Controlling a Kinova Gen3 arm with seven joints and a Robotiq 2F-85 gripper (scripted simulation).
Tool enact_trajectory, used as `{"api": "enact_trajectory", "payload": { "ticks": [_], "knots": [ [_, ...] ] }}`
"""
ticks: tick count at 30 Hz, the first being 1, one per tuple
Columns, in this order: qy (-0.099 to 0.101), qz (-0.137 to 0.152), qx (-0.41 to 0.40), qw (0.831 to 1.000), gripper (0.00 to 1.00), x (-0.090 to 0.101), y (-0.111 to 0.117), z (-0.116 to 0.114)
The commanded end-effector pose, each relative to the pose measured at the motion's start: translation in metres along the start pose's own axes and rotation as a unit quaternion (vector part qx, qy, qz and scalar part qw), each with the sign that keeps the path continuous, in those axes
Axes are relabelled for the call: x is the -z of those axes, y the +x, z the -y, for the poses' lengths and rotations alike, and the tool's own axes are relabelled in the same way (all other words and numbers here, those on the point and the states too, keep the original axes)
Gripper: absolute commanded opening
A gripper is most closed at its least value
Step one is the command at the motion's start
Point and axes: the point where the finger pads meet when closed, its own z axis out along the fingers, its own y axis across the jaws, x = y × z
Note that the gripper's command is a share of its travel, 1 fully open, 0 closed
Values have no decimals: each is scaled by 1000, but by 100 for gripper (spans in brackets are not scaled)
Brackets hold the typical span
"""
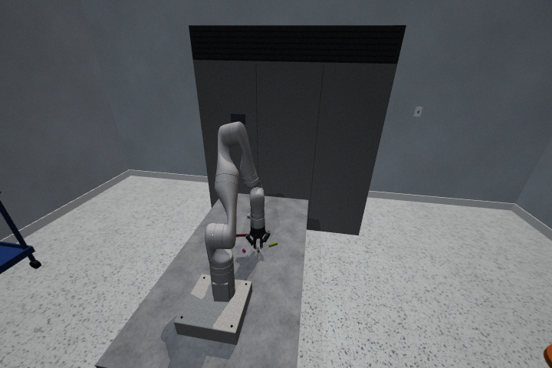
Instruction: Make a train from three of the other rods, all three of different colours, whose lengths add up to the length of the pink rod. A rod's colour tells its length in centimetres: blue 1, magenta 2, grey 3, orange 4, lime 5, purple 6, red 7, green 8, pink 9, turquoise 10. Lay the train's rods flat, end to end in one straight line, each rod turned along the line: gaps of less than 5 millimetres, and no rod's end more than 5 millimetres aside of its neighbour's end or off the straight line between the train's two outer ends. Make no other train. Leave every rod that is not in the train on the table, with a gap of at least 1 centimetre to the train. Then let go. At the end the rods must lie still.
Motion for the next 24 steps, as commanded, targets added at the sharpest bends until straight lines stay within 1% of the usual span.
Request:
{"api": "enact_trajectory", "payload": {
  "ticks": [1,13,24],
  "knots": [
    [0,-1,0,1000,24,0,0,0],
    [0,-1,0,1000,24,-1,0,0],
    [0,-1,0,1000,24,-9,0,0]
  ]
}}
